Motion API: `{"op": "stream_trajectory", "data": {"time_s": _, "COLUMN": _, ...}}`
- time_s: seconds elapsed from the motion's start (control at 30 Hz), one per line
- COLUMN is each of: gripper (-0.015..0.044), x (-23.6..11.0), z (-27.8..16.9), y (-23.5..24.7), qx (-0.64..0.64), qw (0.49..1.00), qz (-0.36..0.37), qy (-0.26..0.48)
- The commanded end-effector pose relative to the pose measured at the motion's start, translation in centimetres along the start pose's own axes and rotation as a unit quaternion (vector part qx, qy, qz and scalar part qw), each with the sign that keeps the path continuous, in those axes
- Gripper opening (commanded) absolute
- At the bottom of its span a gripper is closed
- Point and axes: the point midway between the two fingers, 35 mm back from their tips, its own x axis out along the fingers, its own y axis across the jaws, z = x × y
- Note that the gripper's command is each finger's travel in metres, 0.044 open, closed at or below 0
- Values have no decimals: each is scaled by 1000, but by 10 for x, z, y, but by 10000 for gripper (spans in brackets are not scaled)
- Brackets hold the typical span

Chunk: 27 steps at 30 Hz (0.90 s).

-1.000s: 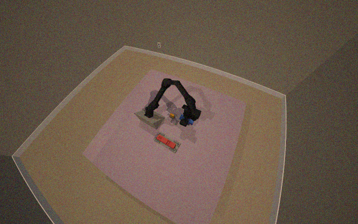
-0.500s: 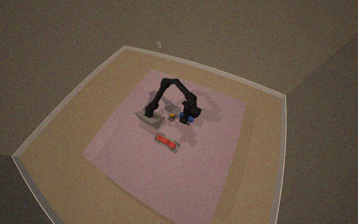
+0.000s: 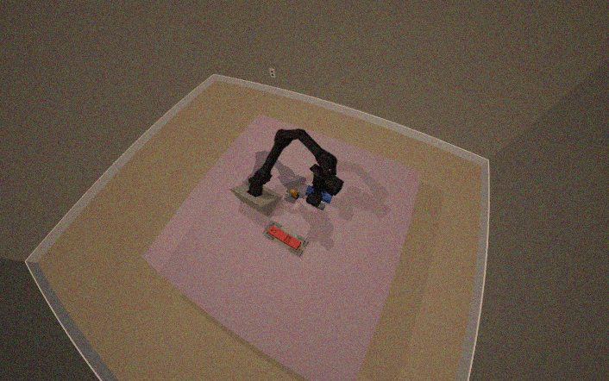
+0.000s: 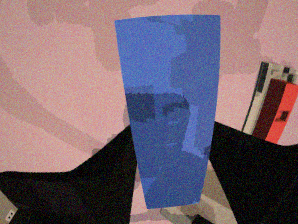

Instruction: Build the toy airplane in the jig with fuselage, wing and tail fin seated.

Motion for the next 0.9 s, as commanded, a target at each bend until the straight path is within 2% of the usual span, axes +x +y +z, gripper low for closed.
{"op": "stream_trajectory", "data": {"time_s": 0.0, "gripper": 0, "x": -1, "z": 1, "y": -14, "qx": -31, "qw": 1000, "qz": -5, "qy": -2}}
{"op": "stream_trajectory", "data": {"time_s": 0.87, "gripper": 0, "x": 9, "z": -3, "y": -99, "qx": -250, "qw": 968, "qz": -14, "qy": 2}}
